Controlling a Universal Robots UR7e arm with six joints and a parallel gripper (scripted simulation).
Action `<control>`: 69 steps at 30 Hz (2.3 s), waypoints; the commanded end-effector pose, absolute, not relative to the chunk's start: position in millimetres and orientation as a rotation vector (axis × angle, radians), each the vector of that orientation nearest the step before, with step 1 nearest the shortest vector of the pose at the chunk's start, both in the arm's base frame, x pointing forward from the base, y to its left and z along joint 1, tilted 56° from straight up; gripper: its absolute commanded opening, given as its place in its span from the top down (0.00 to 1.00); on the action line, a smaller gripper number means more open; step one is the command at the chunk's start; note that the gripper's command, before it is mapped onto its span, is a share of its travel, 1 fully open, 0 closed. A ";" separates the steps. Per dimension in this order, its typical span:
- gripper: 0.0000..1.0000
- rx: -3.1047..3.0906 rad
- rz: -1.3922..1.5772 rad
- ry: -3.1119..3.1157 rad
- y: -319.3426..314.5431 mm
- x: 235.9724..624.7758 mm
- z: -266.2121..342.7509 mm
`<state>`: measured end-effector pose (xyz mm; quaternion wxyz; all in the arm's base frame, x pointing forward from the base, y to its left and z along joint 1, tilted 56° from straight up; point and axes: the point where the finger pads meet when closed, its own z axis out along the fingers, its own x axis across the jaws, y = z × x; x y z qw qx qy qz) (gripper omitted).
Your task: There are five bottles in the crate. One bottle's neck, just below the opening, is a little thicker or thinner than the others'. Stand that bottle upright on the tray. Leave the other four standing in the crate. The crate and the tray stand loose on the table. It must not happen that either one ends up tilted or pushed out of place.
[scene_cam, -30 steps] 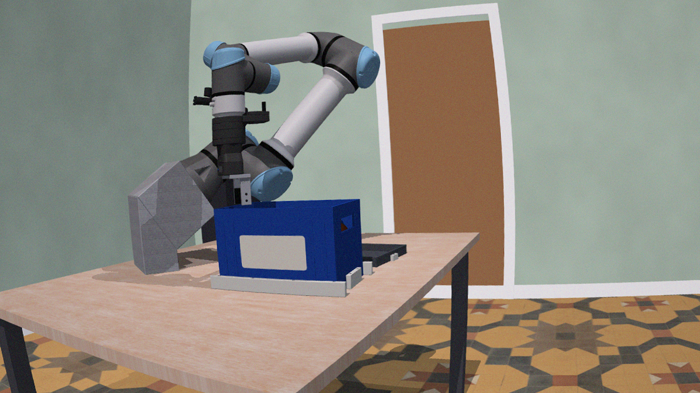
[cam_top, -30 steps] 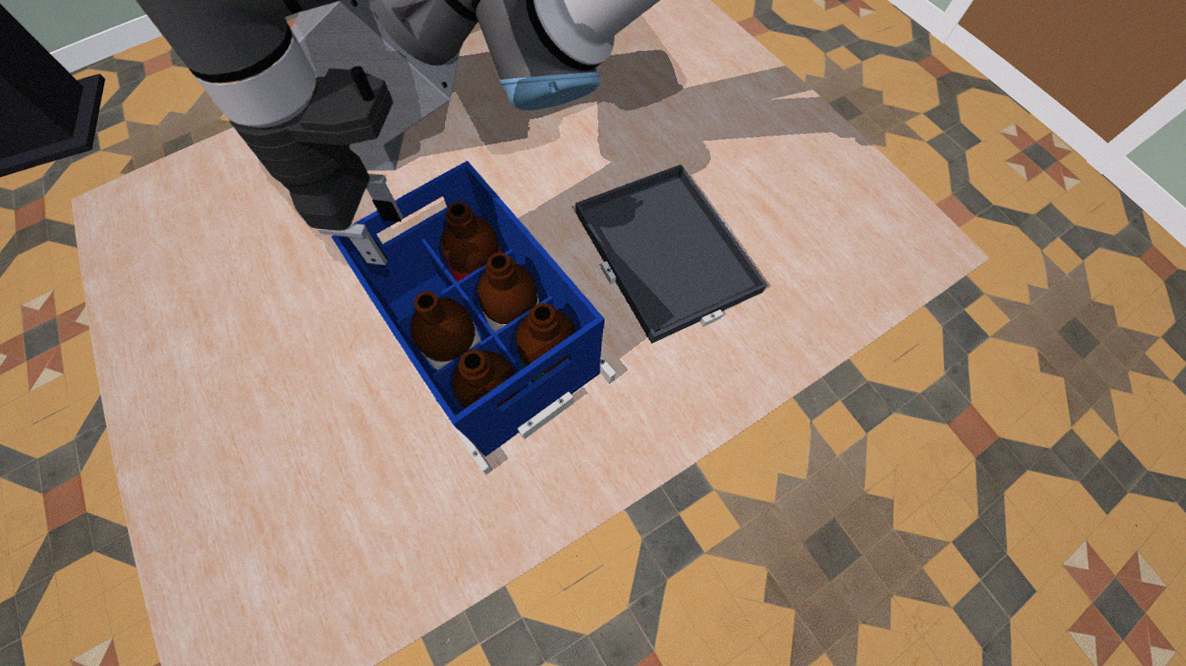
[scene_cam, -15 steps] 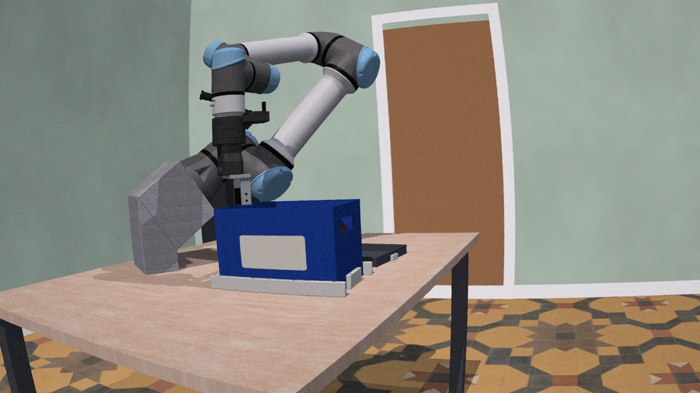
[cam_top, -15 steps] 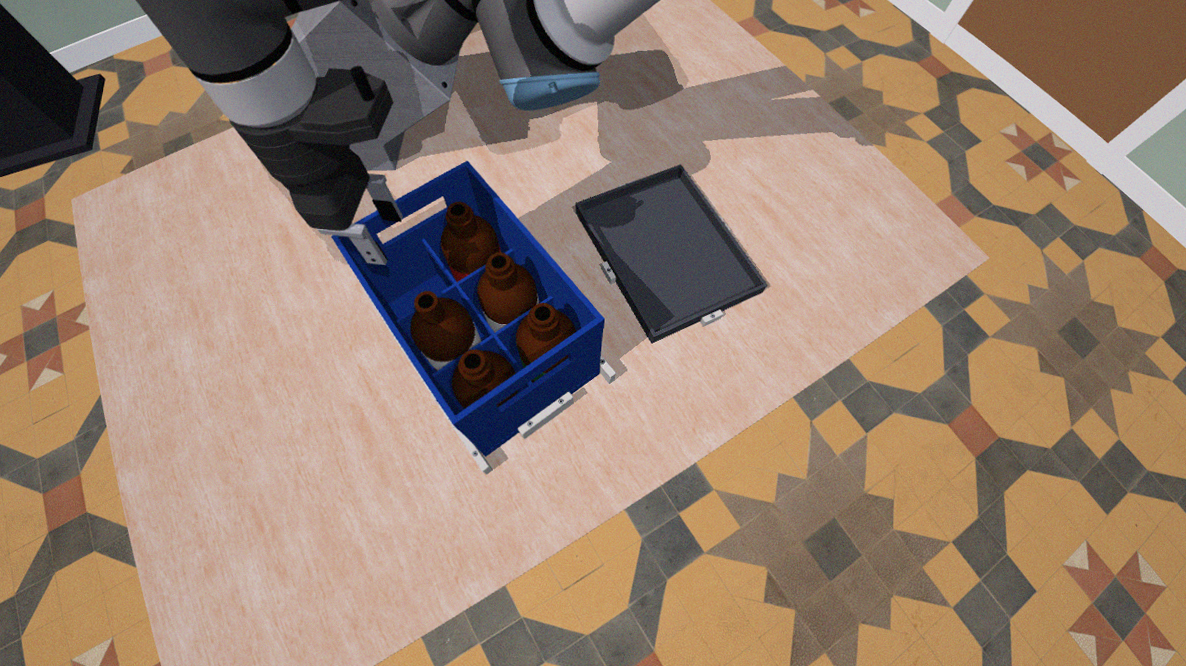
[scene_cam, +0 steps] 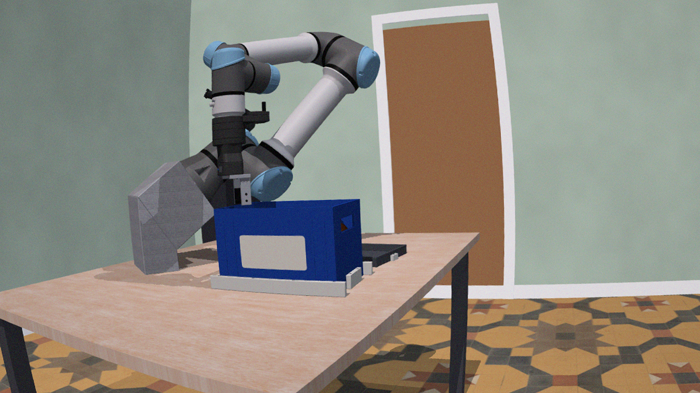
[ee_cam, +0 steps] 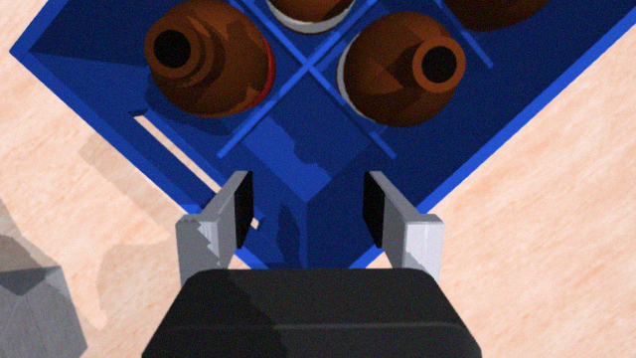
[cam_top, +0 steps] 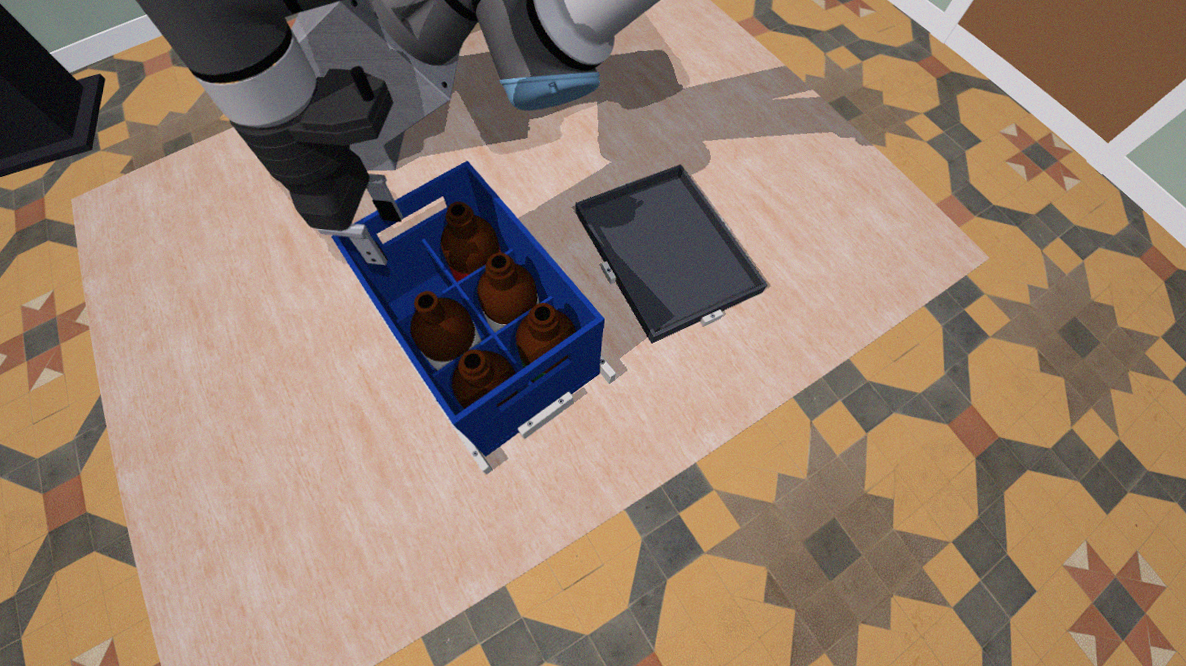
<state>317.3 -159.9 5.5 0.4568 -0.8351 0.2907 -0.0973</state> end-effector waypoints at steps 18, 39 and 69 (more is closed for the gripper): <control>0.00 -2.059 -0.241 0.717 -152.4 322.2 -0.9; 0.00 -2.059 -0.241 0.717 -137.6 331.2 -12.8; 0.00 -2.059 -0.241 0.717 -133.3 333.8 -16.2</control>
